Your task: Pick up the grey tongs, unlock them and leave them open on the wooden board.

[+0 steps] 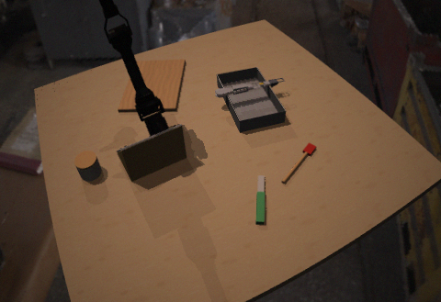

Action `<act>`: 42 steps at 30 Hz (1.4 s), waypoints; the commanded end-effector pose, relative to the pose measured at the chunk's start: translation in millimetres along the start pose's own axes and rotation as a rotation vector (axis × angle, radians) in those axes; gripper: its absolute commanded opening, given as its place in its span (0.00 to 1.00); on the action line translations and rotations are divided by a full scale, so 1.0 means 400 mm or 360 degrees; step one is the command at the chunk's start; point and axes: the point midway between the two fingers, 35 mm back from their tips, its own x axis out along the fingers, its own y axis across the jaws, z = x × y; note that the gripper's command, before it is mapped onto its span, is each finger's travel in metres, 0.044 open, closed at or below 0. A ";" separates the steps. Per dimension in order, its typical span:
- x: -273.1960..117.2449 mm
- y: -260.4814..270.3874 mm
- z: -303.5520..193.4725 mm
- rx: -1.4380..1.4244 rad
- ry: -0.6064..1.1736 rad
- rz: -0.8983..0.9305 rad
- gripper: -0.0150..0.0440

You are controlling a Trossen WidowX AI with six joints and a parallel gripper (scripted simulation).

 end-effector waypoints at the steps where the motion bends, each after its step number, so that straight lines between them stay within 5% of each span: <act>1: -0.001 -0.003 0.000 -0.0002 0.0002 -0.0005 0.89; 6: -0.031 -0.075 -0.011 -0.0042 0.0047 -0.0150 0.69; 24: -0.211 -0.319 -0.042 -0.0196 0.0187 -0.0694 0.69; 42: -0.489 -0.531 -0.062 -0.0420 0.0404 -0.1275 0.69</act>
